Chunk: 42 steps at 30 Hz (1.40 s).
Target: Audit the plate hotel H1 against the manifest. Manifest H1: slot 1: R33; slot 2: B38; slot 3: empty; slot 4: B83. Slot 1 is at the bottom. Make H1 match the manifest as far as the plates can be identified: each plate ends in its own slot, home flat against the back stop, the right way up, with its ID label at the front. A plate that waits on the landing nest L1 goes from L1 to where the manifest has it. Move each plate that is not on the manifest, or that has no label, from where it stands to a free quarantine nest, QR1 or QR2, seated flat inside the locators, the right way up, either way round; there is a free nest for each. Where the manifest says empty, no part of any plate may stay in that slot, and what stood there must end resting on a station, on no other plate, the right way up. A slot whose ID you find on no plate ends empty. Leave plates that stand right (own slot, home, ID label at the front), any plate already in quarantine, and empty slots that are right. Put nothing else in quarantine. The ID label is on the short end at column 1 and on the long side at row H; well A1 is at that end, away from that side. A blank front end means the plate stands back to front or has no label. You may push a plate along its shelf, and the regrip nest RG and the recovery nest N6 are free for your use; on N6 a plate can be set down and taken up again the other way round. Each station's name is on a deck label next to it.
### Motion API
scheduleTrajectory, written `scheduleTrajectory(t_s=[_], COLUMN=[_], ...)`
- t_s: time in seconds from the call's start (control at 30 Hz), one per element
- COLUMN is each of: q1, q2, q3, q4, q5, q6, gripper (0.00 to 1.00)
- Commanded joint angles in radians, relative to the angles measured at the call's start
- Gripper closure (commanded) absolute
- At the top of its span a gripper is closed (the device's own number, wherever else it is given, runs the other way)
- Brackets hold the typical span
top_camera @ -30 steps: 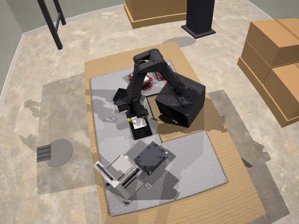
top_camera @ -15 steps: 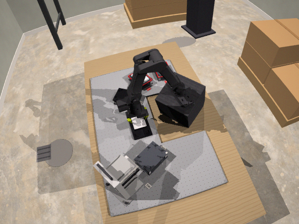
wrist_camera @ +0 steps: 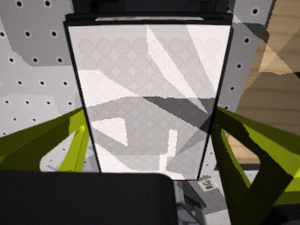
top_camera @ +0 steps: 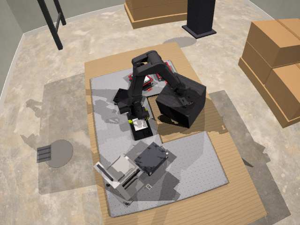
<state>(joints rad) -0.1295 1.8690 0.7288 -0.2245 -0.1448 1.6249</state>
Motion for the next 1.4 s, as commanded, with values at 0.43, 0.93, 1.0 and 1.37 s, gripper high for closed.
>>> scheduleTrajectory(t_s=[0.43, 0.93, 1.0, 1.37], q1=[0.009, 0.014, 0.016, 0.018], q2=[0.045, 0.079, 0.084, 0.114], q3=[-0.024, -0.028, -0.029, 0.012], q4=[0.047, 0.086, 0.092, 0.120], q5=[0.013, 0.014, 0.014, 0.015], q6=[0.009, 0.013, 0.014, 0.017], gripper=[0.14, 0.14, 0.14, 0.14])
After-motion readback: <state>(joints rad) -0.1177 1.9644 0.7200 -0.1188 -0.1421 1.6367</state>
